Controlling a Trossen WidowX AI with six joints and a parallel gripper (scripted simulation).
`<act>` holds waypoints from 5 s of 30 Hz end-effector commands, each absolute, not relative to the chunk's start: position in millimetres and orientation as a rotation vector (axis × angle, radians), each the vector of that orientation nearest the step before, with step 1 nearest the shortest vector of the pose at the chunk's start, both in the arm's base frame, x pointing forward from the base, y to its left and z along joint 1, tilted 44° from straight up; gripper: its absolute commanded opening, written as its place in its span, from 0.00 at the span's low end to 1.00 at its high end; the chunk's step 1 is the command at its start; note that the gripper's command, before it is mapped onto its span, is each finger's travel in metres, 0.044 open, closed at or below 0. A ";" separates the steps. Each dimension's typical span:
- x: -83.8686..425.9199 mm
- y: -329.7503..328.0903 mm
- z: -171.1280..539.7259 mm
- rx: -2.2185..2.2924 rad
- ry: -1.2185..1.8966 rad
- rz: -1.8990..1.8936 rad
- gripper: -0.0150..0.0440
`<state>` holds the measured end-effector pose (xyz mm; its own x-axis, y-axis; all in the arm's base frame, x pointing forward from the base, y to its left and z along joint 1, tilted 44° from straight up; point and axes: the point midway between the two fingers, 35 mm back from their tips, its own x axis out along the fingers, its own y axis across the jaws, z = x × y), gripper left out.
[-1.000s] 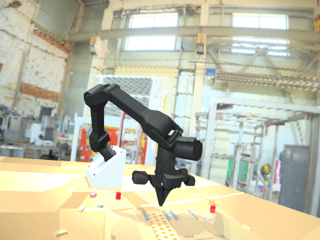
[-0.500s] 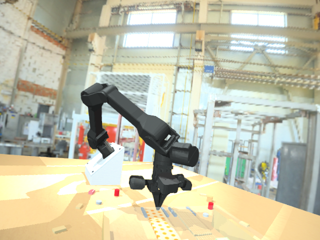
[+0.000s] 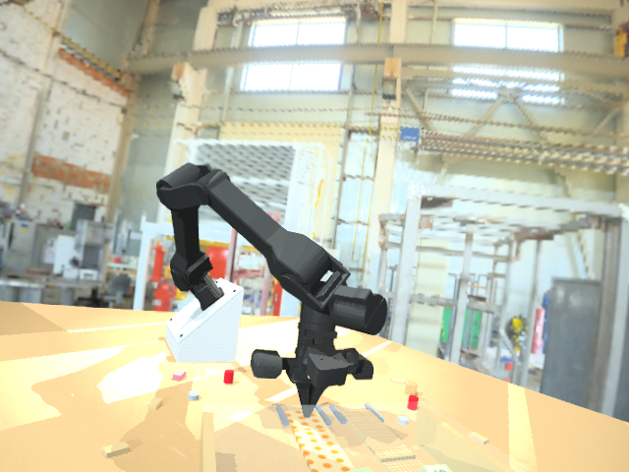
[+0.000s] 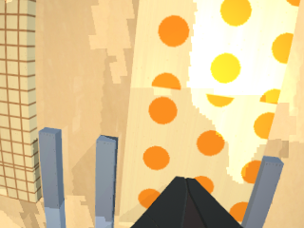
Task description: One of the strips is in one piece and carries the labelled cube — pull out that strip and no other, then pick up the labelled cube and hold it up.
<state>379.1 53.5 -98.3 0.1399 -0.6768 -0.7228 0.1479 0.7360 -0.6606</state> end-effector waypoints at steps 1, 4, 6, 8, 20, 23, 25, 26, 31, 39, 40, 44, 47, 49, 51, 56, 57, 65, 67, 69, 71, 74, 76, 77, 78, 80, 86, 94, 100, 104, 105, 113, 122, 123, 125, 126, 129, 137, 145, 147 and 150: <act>379.1 51.2 -98.6 -0.500 1.304 -0.635 0.25; 379.1 51.2 -98.6 -0.500 1.304 -0.635 0.25; 379.1 51.2 -98.6 -0.500 1.304 -0.635 0.25; 379.1 51.0 -98.8 -0.500 1.304 -0.635 0.25; 379.3 50.2 -99.7 -0.500 1.304 -0.635 0.25; 379.3 50.2 -99.7 -0.500 1.304 -0.635 0.25; 379.3 50.2 -99.7 -0.500 1.304 -0.635 0.25; 379.3 50.2 -99.7 -0.500 1.304 -0.635 0.25; 379.4 49.9 -100.0 -0.500 1.304 -0.635 0.25; 379.5 49.4 -100.6 -0.500 1.304 -0.635 0.25; 379.5 49.3 -100.6 -0.500 1.304 -0.635 0.25; 379.6 49.0 -100.9 -0.500 1.304 -0.635 0.25; 379.6 48.8 -101.2 -0.500 1.304 -0.635 0.25; 379.6 48.7 -101.3 -0.500 1.304 -0.635 0.25; 379.7 48.5 -101.4 -0.500 1.304 -0.635 0.25; 379.7 48.2 -101.8 -0.500 1.304 -0.635 0.25; 379.8 48.1 -101.9 -0.500 1.304 -0.635 0.25; 373.1 48.6 -104.0 -0.500 1.304 -0.635 0.25; 369.9 48.8 -104.9 -0.500 1.304 -0.635 0.25; 367.0 49.0 -105.7 -0.500 1.305 -0.635 0.25; 363.8 49.1 -106.6 -0.500 1.305 -0.635 0.25; 359.5 49.1 -107.7 -0.500 1.305 -0.635 0.25; 356.5 49.1 -108.4 -0.500 1.305 -0.635 0.25; 355.1 49.1 -108.8 -0.500 1.305 -0.635 0.25; 353.6 49.1 -109.1 -0.500 1.305 -0.635 0.25; 352.4 49.1 -109.3 -0.500 1.305 -0.635 0.25; 358.1 52.0 -104.5 -0.500 1.305 -0.635 0.25; 362.0 54.5 -99.0 -0.500 1.305 -0.635 0.25; 355.5 52.3 -102.9 -0.500 1.305 -0.635 0.25; 350.0 50.7 -105.8 -0.500 1.305 -0.635 0.25; 348.5 50.4 -106.5 -0.500 1.306 -0.635 0.25; 336.7 48.5 -110.8 -0.500 1.306 -0.635 0.25; 323.4 47.5 -114.3 -0.501 1.307 -0.635 0.25; 321.8 47.5 -114.7 -0.501 1.307 -0.635 0.25; 318.8 47.4 -115.4 -0.501 1.307 -0.635 0.25; 317.4 47.3 -115.7 -0.501 1.307 -0.635 0.25; 313.1 47.2 -116.7 -0.501 1.307 -0.634 0.25; 301.5 46.9 -119.3 -0.501 1.308 -0.634 0.25; 289.8 46.6 -121.9 -0.501 1.308 -0.634 0.25; 287.0 46.5 -122.5 -0.501 1.309 -0.634 0.25; 283.0 46.4 -123.4 -0.501 1.309 -0.634 0.25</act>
<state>296.7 52.4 -117.8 0.1660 -0.6751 -0.7188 0.1551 0.7377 -0.6571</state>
